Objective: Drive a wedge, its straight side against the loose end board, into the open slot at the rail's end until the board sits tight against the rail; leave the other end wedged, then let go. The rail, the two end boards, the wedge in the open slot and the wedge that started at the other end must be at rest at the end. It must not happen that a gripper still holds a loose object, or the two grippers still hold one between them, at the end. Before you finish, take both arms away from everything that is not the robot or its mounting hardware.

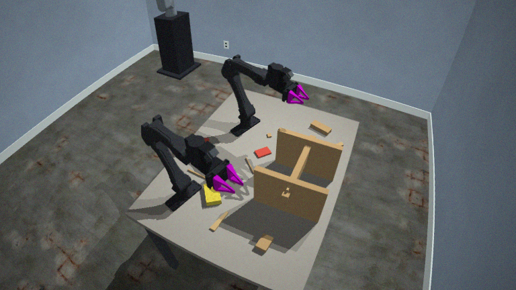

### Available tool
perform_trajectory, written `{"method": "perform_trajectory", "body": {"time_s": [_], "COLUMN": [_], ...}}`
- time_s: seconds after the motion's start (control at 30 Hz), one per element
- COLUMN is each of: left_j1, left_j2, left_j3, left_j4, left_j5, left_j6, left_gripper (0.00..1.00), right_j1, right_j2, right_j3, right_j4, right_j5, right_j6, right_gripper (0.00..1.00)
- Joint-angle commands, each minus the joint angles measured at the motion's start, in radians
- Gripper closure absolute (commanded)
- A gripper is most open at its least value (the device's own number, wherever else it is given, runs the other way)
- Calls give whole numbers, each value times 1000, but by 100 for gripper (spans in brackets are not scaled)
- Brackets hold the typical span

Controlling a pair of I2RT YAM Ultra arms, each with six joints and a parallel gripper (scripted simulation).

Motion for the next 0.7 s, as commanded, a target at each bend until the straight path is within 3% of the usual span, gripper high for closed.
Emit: {"method": "perform_trajectory", "body": {"time_s": [0.0,0.67], "left_j1": [20,90], "left_j2": [21,203], "left_j3": [42,182], "left_j4": [-88,-645], "left_j5": [-1,2], "left_j6": [96,763], "left_gripper": [58,58], "right_j1": [11,11], "right_j2": [1,1], "right_j3": [38,38], "right_j4": [-10,-10], "right_j5": [7,7], "right_j6": [-5,-5], "right_gripper": [59,59]}}
